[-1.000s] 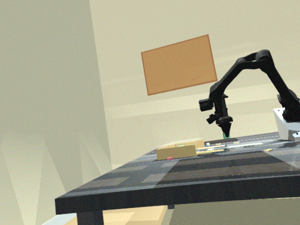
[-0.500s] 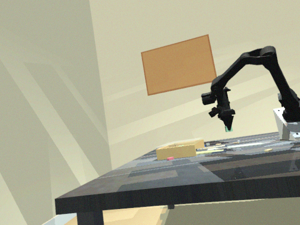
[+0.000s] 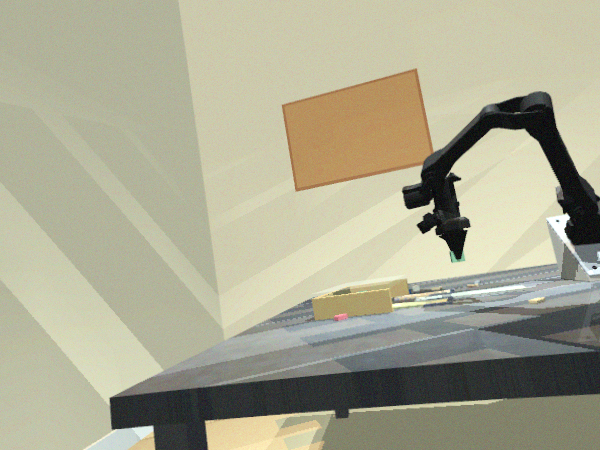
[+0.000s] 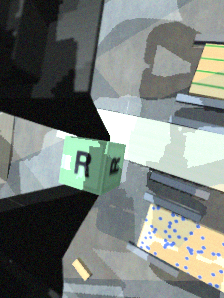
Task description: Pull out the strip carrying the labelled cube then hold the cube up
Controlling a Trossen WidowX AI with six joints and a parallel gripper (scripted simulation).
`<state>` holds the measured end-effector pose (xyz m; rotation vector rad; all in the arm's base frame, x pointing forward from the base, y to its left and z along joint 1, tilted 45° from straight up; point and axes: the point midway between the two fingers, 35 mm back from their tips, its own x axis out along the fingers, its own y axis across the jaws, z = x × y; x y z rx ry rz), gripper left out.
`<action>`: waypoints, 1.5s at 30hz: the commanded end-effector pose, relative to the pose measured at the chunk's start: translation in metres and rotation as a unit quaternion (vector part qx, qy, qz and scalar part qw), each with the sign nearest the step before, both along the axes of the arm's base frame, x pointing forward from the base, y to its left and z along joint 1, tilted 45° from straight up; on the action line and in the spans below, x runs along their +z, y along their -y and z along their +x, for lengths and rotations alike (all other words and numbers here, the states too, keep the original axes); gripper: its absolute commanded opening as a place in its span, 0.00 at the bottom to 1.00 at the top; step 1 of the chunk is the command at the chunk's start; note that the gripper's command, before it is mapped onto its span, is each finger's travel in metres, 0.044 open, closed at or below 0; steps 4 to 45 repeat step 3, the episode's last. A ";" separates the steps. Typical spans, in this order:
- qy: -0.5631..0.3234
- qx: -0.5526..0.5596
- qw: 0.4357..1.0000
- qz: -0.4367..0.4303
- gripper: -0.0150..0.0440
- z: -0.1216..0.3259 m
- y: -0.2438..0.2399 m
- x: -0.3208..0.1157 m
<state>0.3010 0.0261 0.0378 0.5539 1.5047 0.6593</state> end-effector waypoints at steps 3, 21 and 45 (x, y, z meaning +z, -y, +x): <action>0.001 0.002 1.000 -0.001 0.25 0.000 0.001 0.000; 0.001 0.002 1.000 -0.001 0.25 0.000 0.001 0.000; 0.001 0.002 1.000 -0.001 0.25 0.000 0.001 0.000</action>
